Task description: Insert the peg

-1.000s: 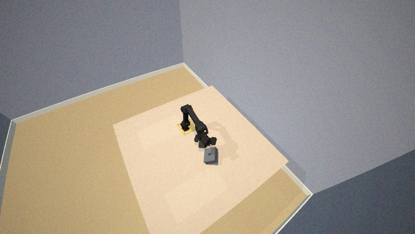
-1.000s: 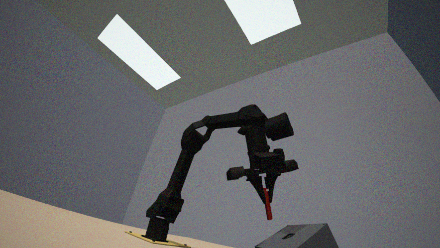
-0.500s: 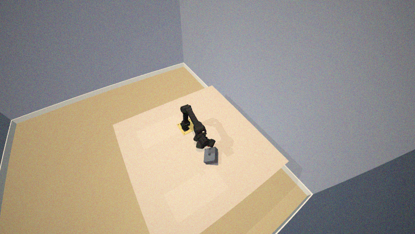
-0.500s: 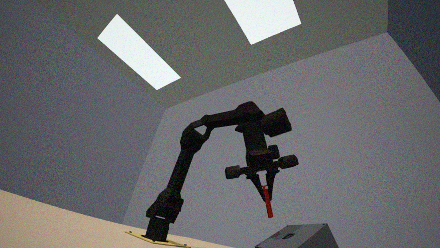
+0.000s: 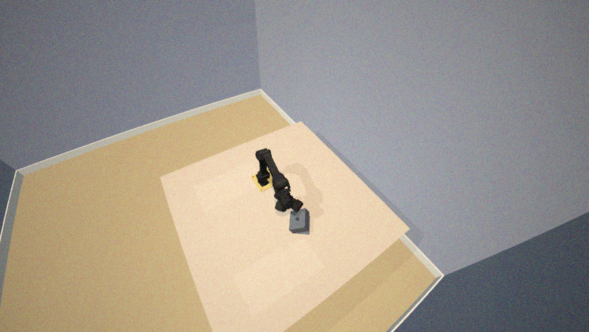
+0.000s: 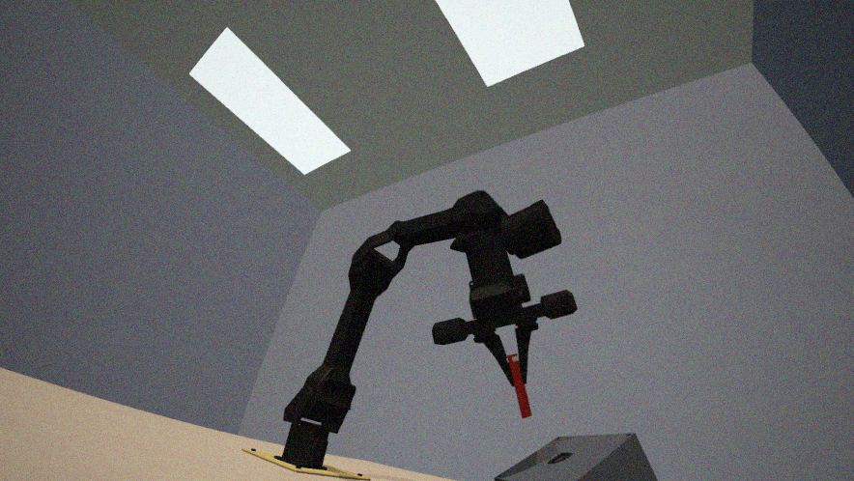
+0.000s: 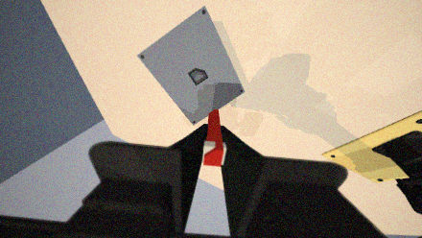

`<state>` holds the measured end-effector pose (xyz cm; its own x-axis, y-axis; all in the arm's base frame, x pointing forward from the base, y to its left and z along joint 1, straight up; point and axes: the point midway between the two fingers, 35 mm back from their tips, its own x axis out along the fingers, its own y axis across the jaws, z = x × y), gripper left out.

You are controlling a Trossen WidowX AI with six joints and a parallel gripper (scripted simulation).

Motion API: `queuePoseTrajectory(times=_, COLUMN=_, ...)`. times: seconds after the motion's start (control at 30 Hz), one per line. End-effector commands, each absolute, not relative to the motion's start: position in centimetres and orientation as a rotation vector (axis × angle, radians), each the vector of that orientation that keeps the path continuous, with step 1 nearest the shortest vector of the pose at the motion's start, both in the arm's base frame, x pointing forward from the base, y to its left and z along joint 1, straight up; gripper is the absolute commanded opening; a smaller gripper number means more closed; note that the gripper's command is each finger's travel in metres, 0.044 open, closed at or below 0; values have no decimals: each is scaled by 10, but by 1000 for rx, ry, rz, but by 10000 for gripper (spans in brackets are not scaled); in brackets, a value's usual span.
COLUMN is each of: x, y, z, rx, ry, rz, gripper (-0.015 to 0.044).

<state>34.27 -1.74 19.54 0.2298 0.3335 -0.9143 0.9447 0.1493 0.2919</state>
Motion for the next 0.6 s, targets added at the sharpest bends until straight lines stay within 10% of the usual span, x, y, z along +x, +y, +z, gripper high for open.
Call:
queuePoseTrajectory(times=0.0, x=344, y=-21, z=197, rx=1458, ry=1292, rz=-730, gripper=0)
queuePoseTrajectory(times=0.57, x=344, y=-34, z=202, rx=1655, ry=1226, rz=-852, gripper=0)
